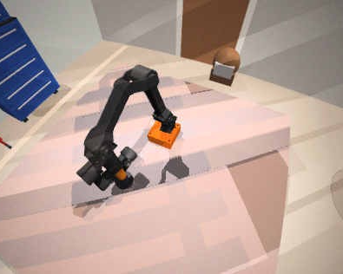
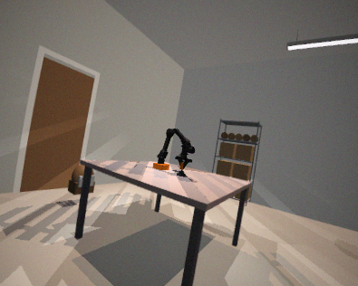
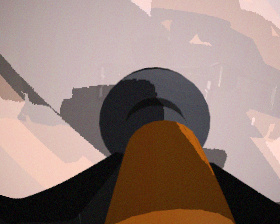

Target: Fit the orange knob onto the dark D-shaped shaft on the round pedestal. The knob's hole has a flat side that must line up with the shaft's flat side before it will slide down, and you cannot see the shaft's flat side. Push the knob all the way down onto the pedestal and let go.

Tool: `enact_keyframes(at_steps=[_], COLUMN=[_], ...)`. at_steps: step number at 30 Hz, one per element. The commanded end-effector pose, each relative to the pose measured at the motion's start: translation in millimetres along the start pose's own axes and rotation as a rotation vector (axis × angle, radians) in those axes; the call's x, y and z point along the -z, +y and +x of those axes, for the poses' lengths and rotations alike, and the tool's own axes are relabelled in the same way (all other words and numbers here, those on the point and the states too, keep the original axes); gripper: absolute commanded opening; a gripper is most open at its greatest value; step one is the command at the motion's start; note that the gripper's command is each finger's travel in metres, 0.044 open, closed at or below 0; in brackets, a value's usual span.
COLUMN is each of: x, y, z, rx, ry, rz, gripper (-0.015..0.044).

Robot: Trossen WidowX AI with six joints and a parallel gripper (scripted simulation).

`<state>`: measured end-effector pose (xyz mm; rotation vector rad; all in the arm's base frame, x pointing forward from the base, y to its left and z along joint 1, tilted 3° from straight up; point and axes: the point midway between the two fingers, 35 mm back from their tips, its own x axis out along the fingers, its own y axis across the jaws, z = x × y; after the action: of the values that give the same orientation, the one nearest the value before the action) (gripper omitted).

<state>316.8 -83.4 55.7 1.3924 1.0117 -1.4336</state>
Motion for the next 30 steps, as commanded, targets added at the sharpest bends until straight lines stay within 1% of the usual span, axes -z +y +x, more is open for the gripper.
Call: enact_keyframes(at_steps=[1,30], x=[-0.8,-0.2], y=[-1.0,4.5], z=[0.0,2.6], rx=[-0.006,-0.006], ry=[-0.003,-0.003], rz=[0.066,0.066], gripper=[0.0000,0.0000])
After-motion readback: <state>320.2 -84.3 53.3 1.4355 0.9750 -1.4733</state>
